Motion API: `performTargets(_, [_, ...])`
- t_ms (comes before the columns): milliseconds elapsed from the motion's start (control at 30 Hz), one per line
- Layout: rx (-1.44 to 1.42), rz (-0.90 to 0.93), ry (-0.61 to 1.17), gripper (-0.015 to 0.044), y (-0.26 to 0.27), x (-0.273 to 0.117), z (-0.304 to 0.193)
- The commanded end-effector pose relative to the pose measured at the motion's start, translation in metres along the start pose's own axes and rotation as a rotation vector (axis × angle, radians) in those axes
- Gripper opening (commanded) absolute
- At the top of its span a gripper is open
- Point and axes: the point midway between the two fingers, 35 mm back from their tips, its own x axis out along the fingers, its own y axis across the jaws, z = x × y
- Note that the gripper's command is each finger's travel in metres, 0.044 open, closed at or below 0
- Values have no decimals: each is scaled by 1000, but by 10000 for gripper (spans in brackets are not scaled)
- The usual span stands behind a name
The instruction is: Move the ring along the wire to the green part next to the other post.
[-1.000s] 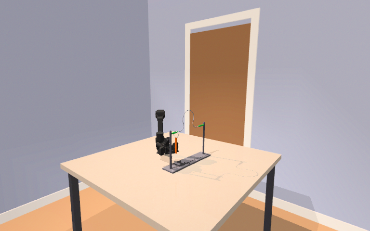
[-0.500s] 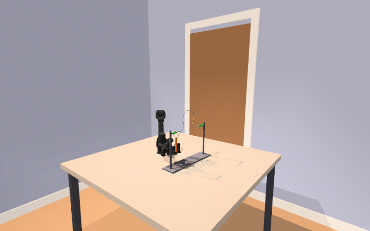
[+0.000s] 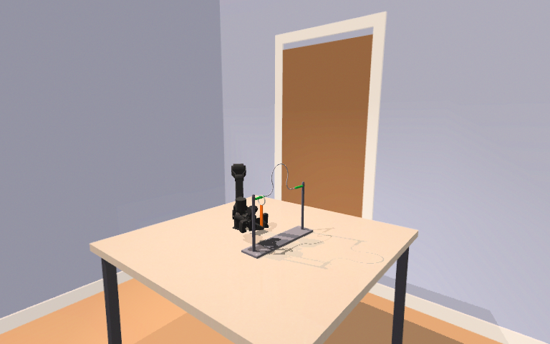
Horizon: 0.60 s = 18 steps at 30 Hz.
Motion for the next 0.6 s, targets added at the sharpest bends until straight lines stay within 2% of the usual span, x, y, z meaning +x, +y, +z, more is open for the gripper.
performTargets(0, [0,0,0,81,0,0,0])
performTargets(67, [0,0,0,29,0,0,0])
performTargets(133, [0,0,0,15,0,0,0])
performTargets(333, [0,0,0,-142,0,0,0])
performTargets(567, [0,0,0,-150,0,0,1])
